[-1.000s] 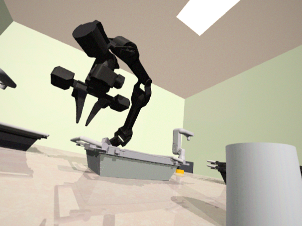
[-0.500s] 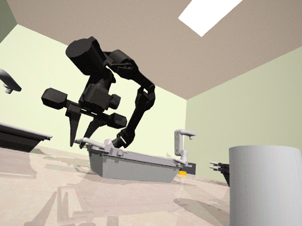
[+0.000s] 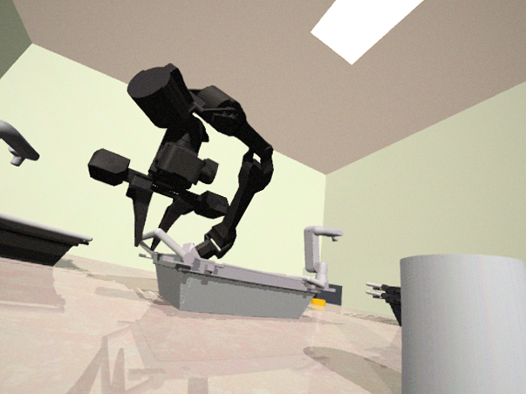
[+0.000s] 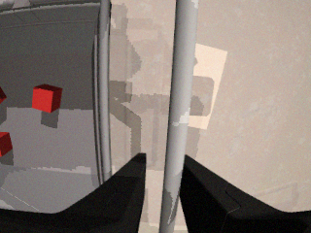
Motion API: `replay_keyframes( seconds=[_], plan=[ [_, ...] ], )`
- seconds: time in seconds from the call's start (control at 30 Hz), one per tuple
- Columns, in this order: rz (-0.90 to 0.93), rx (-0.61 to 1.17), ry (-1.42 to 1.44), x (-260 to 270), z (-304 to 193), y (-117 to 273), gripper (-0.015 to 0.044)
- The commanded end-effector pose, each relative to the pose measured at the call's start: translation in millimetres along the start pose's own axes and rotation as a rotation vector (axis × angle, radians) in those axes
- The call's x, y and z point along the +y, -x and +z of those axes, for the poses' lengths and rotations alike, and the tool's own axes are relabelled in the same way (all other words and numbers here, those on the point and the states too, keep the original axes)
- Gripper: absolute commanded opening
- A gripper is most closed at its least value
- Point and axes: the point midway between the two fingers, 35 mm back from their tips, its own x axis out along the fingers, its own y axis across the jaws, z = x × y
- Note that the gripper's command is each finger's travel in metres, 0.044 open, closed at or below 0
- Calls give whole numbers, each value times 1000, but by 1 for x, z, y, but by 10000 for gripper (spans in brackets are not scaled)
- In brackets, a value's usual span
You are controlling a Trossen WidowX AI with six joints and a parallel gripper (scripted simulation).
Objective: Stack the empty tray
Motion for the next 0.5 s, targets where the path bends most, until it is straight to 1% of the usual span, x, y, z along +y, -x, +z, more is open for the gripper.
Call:
replay_keyframes(
  seconds=[0.0, 0.27, 0.47],
  plan=[
    [5, 2, 12, 15, 2, 8, 80],
    [6, 3, 11, 35, 2, 11, 80],
    [8, 3, 11, 55, 2, 2, 80]
  ],
)
